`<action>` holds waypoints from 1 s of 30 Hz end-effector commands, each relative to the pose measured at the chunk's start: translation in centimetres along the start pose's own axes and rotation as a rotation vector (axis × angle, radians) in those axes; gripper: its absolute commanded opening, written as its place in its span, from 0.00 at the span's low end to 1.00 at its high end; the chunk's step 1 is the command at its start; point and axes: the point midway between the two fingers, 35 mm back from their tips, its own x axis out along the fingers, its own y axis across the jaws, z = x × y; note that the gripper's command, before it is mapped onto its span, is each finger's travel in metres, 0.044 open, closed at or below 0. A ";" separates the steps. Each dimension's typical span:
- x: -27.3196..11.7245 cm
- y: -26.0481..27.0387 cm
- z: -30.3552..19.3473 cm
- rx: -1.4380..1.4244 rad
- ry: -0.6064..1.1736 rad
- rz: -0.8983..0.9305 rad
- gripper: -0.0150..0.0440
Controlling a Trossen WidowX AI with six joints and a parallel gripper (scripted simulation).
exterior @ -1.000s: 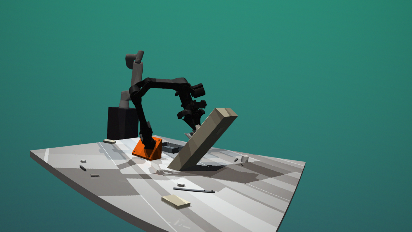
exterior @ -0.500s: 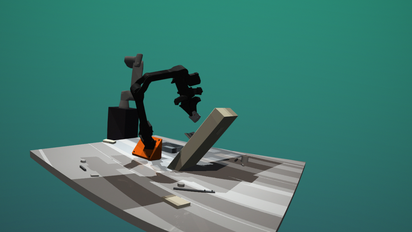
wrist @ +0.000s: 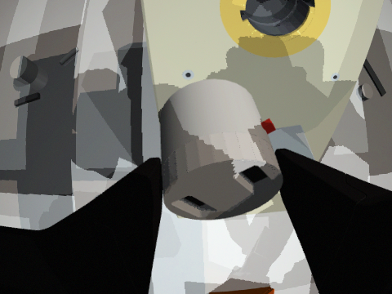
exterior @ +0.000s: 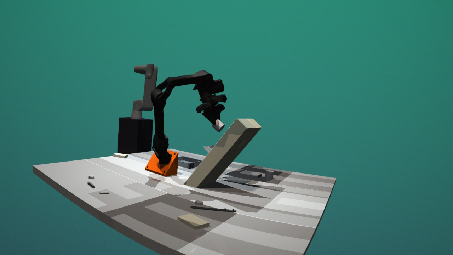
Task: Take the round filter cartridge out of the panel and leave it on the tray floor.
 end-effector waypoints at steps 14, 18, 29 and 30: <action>-0.6 7.7 -2.7 -0.217 0.044 0.135 0.25; -1.3 10.4 -4.5 -0.368 0.055 0.225 0.25; -4.0 17.4 -10.1 -0.799 0.027 0.486 0.25; -4.2 17.9 -10.6 -0.839 0.021 0.511 0.25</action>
